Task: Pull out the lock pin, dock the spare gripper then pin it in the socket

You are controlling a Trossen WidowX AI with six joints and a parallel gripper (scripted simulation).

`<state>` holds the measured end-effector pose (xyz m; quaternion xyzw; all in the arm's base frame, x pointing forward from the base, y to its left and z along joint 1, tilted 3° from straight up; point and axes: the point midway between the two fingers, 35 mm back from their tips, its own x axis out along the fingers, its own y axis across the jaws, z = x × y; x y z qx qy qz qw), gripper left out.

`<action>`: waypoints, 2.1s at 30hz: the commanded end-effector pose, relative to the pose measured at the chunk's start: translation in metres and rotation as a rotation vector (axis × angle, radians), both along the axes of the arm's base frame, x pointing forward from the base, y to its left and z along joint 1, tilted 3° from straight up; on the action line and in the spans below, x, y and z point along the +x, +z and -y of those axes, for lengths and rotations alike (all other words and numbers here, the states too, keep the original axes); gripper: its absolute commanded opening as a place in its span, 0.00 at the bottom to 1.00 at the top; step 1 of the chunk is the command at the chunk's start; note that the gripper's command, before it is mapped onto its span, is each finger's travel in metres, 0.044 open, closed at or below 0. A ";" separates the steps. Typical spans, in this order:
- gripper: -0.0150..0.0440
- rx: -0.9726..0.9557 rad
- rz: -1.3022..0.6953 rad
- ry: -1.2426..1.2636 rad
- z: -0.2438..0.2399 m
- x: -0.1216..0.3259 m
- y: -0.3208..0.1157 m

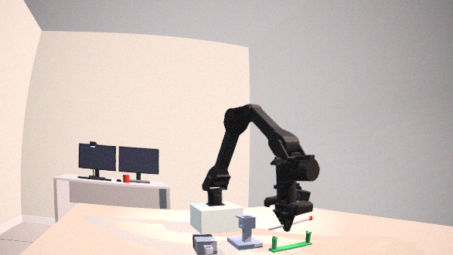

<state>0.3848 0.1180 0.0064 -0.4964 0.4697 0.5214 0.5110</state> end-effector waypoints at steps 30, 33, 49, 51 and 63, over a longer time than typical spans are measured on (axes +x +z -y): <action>0.25 0.008 0.031 0.010 0.003 -0.002 -0.041; 0.25 0.009 0.035 0.016 0.003 -0.002 -0.043; 0.61 0.011 0.040 0.012 0.002 0.000 -0.037; 0.70 0.011 0.040 0.012 0.002 0.000 -0.037; 1.00 0.005 0.019 0.013 0.003 -0.008 -0.010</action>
